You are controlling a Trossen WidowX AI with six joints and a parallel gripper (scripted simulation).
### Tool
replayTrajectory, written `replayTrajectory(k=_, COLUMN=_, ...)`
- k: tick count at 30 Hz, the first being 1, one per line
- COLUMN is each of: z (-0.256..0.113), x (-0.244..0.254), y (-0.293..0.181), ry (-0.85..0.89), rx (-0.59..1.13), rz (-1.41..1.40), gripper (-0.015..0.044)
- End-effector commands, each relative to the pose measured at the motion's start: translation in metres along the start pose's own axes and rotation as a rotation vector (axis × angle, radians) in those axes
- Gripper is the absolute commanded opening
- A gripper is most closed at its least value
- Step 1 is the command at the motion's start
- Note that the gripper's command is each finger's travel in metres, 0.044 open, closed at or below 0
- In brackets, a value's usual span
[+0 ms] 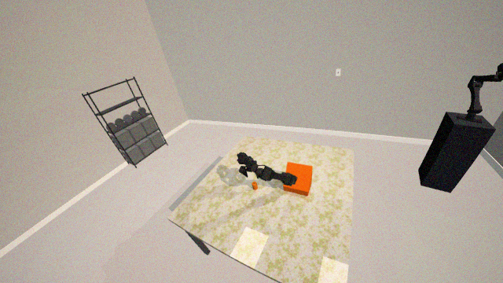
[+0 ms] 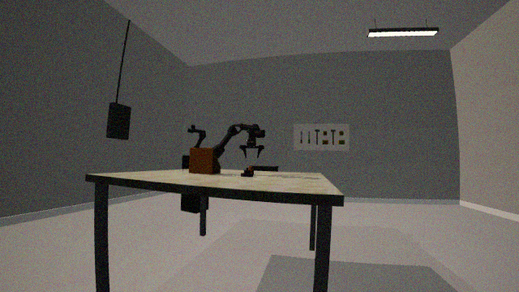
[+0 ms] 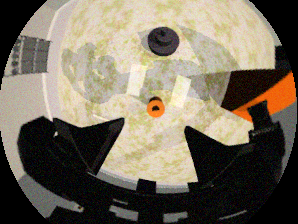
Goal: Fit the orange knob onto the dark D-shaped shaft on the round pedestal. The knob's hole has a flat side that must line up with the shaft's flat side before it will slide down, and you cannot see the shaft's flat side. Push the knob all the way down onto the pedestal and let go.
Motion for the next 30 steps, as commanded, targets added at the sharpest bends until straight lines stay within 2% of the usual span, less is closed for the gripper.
replayTrajectory(k=1, z=0.0003, x=-0.0001, y=0.0001, ry=-0.006, rx=-0.006, rz=-0.542, gripper=0.0440)
replayTrajectory(k=8, z=0.0004, x=-0.0014, y=0.0001, ry=-0.008, rx=-0.004, rz=-1.184, gripper=0.0440)
replayTrajectory(k=12, z=0.0004, x=-0.0018, y=0.0001, ry=-0.008, rx=-0.003, rz=-1.391, gripper=0.0440)
replayTrajectory(k=30, z=0.0004, x=-0.0018, y=0.0001, ry=-0.008, rx=-0.003, rz=-1.401, gripper=0.0440)
Point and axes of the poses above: the point midway between the two fingers, 35 mm back from their tips, its own z axis out along the fingers, its own x axis across the jaws, y = z × x, the point moved 6 cm from there along -z, back along the fingers, and after that the axes turned 9 degrees about -z, right-handed, at the moved point
